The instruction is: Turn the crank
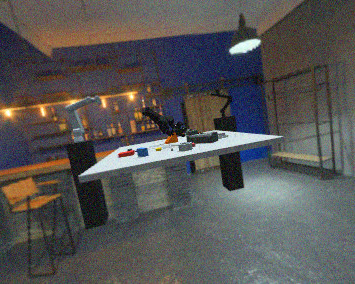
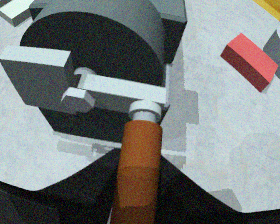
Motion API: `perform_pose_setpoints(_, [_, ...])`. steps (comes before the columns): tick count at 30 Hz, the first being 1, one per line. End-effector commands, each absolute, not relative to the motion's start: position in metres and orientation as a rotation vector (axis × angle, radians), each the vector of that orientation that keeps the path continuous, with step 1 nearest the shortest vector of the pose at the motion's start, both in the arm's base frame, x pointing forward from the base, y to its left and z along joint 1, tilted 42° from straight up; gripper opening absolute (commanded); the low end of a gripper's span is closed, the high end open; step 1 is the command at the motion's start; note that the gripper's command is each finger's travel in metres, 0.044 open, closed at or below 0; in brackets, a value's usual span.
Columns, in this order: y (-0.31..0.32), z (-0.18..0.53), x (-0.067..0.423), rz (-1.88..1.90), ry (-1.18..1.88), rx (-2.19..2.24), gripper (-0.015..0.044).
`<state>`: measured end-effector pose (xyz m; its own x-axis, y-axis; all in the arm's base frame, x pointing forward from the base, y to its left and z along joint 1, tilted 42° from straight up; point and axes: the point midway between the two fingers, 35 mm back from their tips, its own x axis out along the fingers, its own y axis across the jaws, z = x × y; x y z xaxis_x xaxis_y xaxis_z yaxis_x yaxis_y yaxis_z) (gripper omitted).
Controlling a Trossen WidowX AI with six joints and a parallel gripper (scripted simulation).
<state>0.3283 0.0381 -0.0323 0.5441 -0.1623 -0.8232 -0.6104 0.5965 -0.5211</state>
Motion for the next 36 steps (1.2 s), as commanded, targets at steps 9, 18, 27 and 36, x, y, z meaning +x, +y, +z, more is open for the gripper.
perform_pose_setpoints(9, [0.038, -0.032, 0.328, 0.316, 0.987, -0.922, 0.0368])
perform_pose_setpoints(18, [0.055, -0.015, 0.330, 0.317, 0.988, -0.920, 0.0440])
perform_pose_setpoints(27, [0.079, 0.011, 0.331, 0.320, 0.988, -0.919, 0.0440])
perform_pose_setpoints(36, [0.123, 0.056, 0.333, 0.331, 0.988, -0.921, 0.0440])
